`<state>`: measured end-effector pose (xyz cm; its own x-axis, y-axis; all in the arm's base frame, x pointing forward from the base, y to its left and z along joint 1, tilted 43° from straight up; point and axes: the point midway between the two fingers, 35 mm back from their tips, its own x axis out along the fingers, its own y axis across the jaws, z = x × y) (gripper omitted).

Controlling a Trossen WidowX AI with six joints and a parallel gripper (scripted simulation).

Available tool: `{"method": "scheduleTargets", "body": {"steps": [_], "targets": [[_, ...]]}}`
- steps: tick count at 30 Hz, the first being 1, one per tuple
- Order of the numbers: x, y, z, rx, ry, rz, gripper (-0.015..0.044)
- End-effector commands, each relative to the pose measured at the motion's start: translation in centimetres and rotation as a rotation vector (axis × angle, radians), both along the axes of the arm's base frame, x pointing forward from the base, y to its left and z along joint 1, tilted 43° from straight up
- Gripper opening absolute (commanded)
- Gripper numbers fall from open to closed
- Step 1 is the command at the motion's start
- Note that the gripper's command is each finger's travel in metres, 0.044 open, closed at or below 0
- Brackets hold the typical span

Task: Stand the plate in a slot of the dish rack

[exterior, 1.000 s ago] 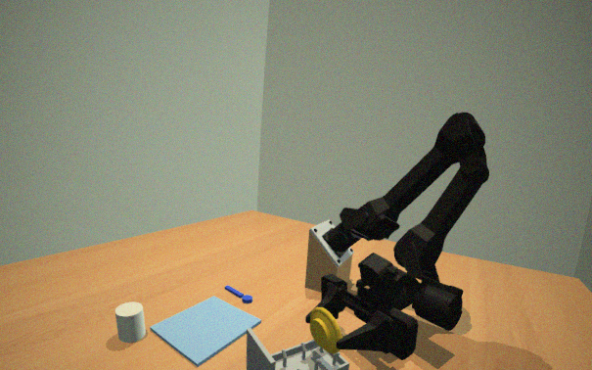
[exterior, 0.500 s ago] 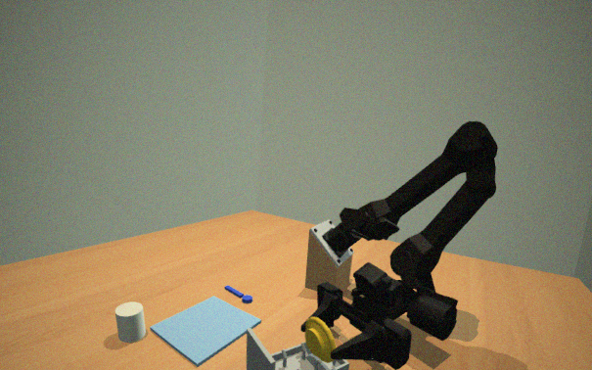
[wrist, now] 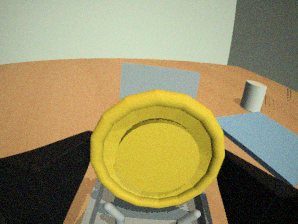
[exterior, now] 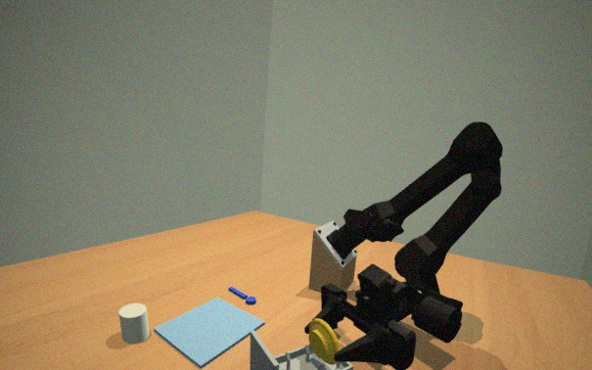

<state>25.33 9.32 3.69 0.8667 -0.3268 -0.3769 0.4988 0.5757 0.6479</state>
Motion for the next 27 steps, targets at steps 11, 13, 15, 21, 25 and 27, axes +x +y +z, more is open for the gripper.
{"method": "scheduleTargets", "body": {"steps": [11, 13, 15, 21, 25, 27], "targets": [[0.0, 0.0, 0.0, 0.000, 0.000, 0.000, 0.0400], [0.0, 0.0, 0.0, 0.000, 0.000, 0.000, 0.0400], [0.0, 0.0, 0.0, 0.000, 0.000, 0.000, 0.0400], [0.6, -1.9, 2.6, -0.003, 0.018, -0.005, 0.0400], [0.6, -3.9, 4.9, -0.010, 0.025, -0.006, 0.0400], [0.7, -5.1, 6.1, -0.016, 0.025, -0.005, 0.0400]]}}
